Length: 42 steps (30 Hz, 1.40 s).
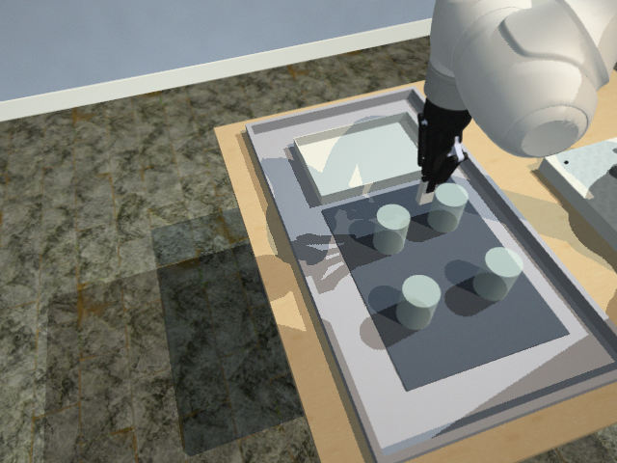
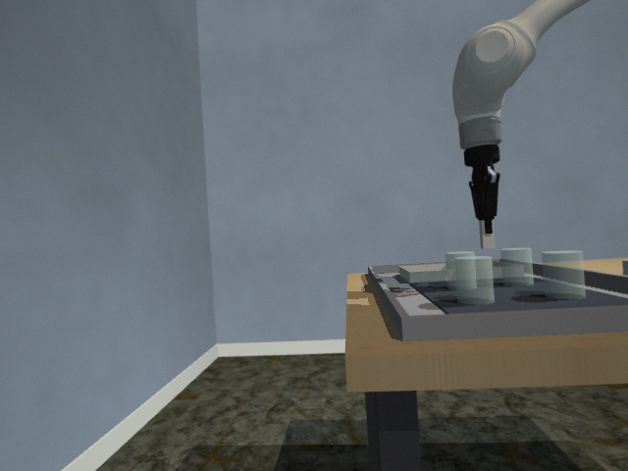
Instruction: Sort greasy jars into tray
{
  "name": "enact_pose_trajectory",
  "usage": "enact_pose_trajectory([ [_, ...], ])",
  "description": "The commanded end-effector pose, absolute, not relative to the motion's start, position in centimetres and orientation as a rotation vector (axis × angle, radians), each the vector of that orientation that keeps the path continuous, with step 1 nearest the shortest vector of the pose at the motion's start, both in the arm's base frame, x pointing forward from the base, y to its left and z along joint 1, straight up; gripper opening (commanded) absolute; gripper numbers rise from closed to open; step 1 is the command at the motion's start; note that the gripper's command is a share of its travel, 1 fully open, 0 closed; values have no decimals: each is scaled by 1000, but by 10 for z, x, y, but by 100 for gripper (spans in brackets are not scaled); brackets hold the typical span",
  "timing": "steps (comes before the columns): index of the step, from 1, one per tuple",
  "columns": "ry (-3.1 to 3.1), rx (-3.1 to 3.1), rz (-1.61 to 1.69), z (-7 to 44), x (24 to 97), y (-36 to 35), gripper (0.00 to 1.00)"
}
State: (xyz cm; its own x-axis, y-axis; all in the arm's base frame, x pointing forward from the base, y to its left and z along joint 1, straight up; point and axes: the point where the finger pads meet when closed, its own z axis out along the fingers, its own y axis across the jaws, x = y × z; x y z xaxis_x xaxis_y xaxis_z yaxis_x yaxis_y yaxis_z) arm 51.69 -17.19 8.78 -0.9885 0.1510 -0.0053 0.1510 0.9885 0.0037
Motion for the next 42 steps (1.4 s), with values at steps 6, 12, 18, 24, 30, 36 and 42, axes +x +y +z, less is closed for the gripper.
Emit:
enact_pose_trajectory([
  [6,3127,237,6,135,517,-172,0],
  [12,3127,237,6,143,521,-140,0],
  [18,3127,237,6,143,527,-92,0],
  [24,3127,237,6,143,531,-60,0],
  [30,3127,237,6,143,536,-11,0],
  [36,3127,237,6,129,538,-3,0],
  [42,3127,237,6,105,538,-3,0],
])
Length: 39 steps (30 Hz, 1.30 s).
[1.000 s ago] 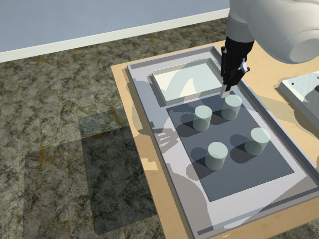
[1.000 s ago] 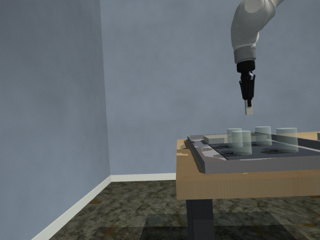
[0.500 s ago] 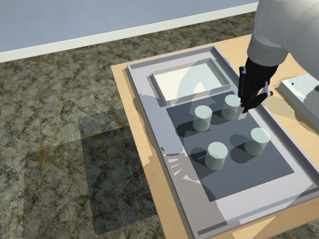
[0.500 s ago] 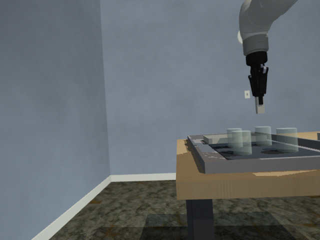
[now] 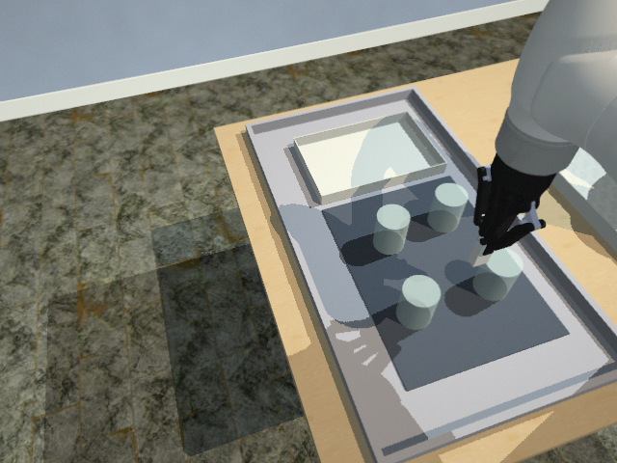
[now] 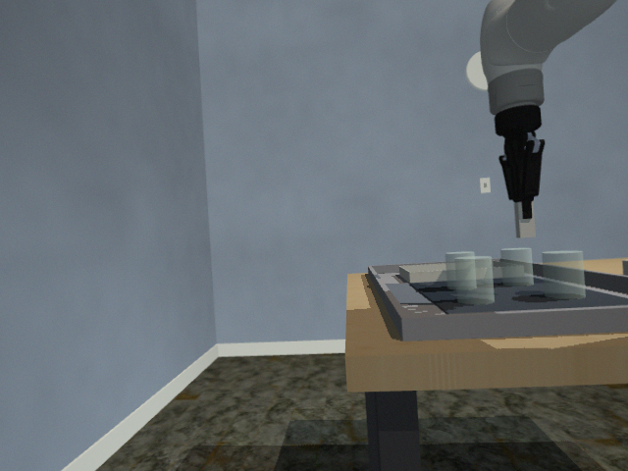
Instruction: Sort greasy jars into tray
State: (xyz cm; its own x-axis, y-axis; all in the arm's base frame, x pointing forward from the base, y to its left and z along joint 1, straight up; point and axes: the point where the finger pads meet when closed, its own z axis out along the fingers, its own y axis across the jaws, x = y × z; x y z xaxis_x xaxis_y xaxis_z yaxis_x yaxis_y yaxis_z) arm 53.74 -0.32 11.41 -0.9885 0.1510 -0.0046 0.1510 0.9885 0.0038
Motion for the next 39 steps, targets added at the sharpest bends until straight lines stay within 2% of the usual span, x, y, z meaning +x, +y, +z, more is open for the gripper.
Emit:
enact_pose_trajectory([
  [1,3127,237,6,100,538,-3,0],
  [8,3127,237,6,67,538,-3,0],
  [39,3127,237,6,67,535,-3,0],
])
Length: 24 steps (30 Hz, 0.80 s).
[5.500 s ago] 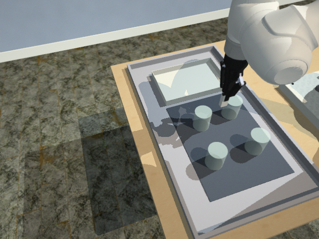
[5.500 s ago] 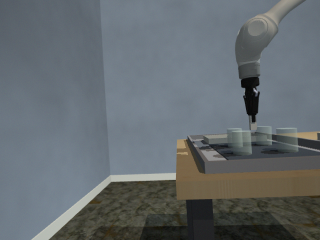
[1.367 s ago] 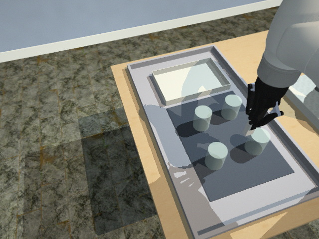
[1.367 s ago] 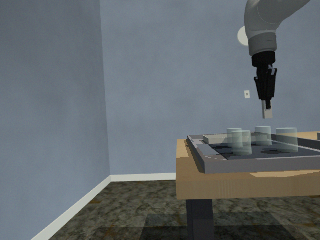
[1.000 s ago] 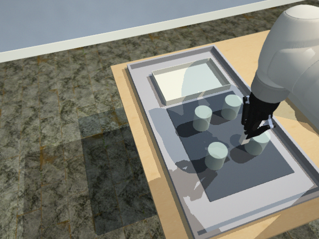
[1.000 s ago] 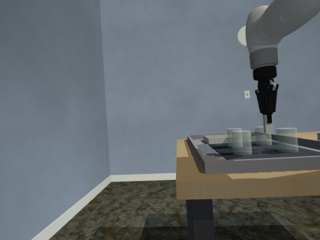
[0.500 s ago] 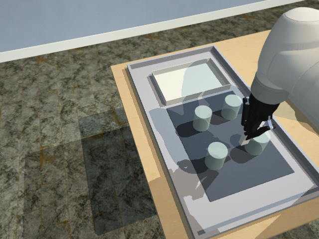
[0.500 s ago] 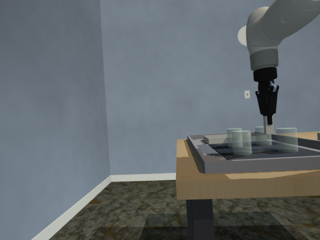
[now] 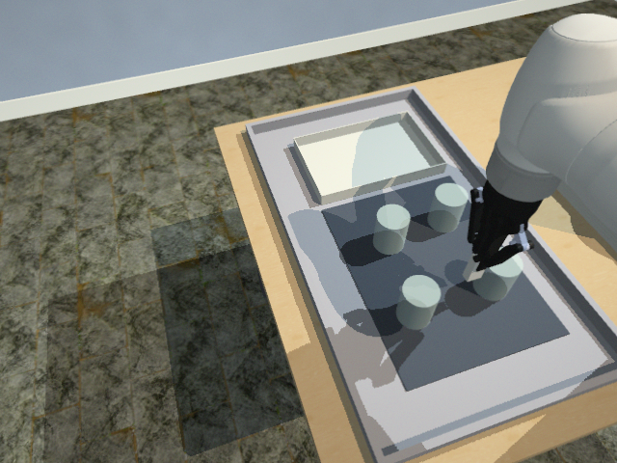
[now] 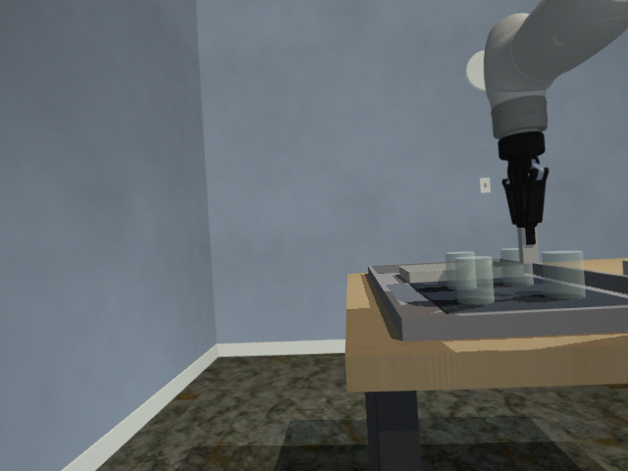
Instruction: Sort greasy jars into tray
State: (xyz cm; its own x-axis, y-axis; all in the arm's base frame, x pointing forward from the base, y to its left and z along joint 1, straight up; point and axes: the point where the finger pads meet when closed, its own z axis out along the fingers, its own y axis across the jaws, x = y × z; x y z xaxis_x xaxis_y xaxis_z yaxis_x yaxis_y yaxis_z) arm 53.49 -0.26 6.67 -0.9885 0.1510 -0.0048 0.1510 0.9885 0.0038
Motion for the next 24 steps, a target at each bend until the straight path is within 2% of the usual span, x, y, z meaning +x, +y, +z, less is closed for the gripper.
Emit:
enact_pose_trajectory([
  [1,3127,237,6,67,535,-2,0],
  [24,3127,237,6,67,532,-2,0],
])
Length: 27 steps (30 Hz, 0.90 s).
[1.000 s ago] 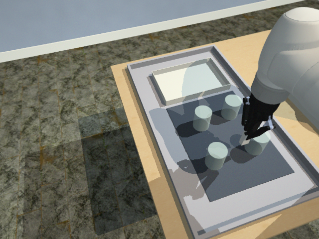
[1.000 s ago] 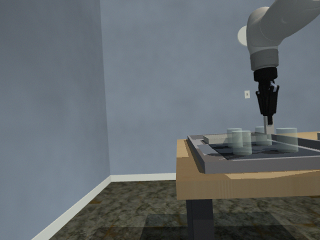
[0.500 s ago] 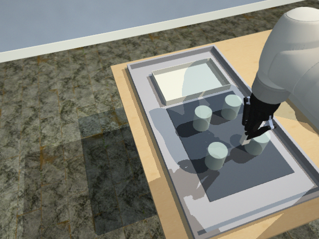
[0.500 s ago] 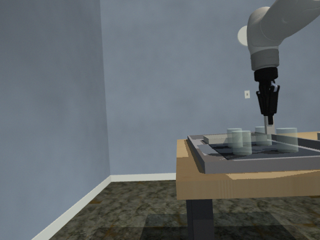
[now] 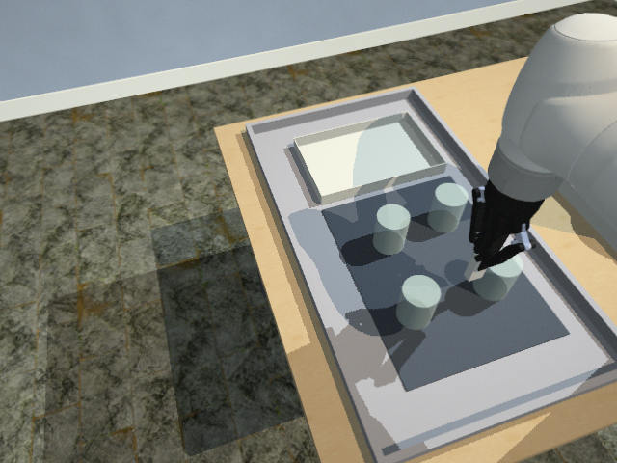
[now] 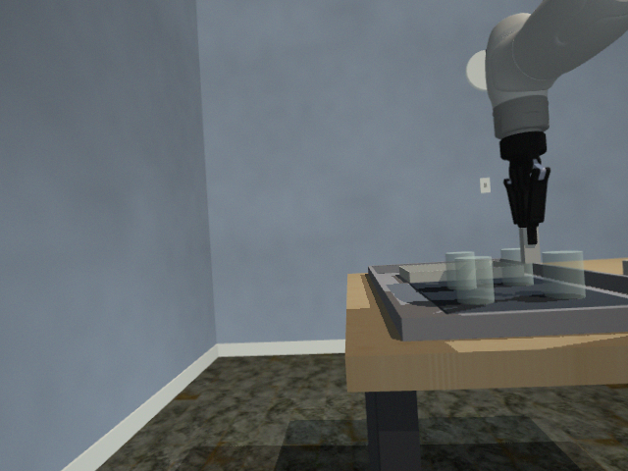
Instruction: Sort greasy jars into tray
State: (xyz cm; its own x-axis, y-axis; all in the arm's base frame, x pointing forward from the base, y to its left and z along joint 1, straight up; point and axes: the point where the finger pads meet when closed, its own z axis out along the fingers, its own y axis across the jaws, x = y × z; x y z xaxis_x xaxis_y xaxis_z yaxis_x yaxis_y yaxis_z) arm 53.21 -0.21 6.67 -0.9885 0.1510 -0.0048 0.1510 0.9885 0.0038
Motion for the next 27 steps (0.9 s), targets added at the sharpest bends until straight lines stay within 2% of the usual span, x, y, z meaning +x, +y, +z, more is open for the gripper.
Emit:
enact_pose_trajectory([
  [1,3127,237,6,67,532,-2,0],
  [27,3127,237,6,67,529,-2,0],
])
